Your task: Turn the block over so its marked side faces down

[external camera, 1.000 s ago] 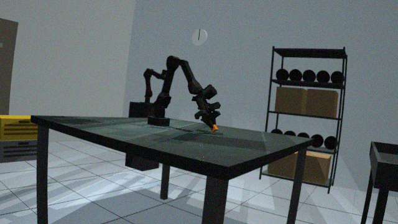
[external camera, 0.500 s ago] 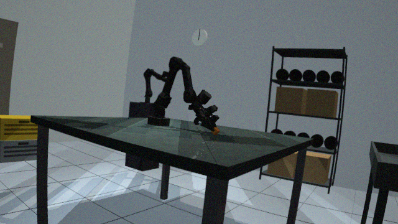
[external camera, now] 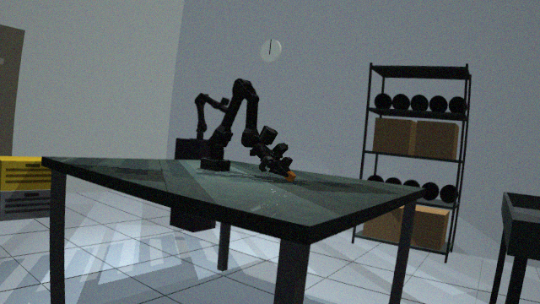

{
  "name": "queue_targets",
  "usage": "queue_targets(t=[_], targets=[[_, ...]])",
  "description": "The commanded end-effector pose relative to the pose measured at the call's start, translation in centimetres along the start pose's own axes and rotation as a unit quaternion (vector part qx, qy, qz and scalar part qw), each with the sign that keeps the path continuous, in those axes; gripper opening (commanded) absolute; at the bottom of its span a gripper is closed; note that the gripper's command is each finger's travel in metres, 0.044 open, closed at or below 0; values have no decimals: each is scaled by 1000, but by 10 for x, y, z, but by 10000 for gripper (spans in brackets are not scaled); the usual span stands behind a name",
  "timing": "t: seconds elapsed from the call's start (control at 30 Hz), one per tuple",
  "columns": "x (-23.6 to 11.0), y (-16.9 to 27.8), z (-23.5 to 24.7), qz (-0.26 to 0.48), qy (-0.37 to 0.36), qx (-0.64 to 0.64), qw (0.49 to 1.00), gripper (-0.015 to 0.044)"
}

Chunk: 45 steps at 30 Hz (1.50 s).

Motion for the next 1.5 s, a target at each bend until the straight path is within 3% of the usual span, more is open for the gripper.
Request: queue_targets(t=[0.0,0.47,1.03,1.47], targets=[[-1,5,1,-5,-1,-2,1000,0],[-1,5,1,-6,-1,-2,1000,0],[-1,5,1,-6,-1,-2,1000,440],[-1,5,1,-6,-1,-2,1000,440]])
Point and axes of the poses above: the point midway between the two fingers, 35 mm back from their tips, its own x axis out along the fingers, its own z axis across the jaws, y = z × x, the point moved 6 cm from there along -x, back along the fingers, and after that the axes turned 8 degrees about -x, right-handed, at the moved point
